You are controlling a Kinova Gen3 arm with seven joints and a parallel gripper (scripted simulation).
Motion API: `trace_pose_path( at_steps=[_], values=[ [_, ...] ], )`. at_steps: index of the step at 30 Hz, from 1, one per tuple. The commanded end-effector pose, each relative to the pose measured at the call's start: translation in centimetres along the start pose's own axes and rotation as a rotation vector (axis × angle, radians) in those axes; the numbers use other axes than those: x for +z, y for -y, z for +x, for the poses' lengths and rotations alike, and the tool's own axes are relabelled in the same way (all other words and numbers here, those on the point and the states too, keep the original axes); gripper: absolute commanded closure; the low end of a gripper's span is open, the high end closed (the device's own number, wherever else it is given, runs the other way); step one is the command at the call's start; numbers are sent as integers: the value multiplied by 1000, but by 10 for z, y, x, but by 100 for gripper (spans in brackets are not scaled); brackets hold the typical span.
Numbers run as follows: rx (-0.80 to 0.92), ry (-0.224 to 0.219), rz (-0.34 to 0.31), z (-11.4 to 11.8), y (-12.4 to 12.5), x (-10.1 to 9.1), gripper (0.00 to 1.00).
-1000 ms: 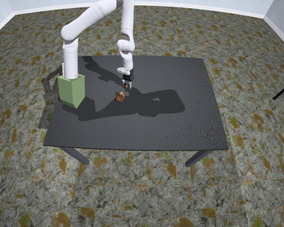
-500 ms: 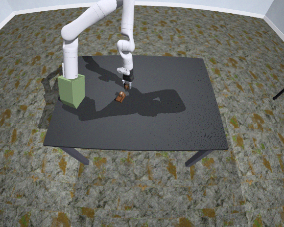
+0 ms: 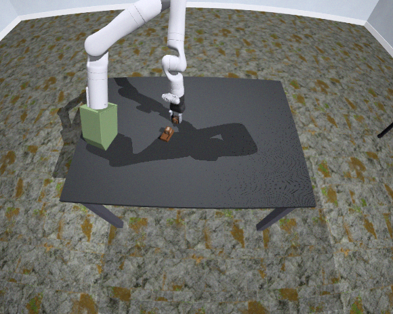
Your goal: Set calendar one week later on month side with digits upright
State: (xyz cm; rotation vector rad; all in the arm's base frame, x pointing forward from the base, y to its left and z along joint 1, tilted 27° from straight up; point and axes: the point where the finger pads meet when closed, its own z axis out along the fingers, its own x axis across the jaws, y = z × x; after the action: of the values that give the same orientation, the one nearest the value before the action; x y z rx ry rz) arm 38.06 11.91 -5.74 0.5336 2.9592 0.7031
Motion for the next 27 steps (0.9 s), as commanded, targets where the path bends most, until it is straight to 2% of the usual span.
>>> trace_pose_path(
  at_steps=[1,5,6,27],
  values=[
    [0,1,0,-1,0,-1,13],
    [0,1,0,-1,0,-1,13],
    [0,1,0,-1,0,-1,43],
    [0,1,0,-1,0,-1,43]
  ],
)
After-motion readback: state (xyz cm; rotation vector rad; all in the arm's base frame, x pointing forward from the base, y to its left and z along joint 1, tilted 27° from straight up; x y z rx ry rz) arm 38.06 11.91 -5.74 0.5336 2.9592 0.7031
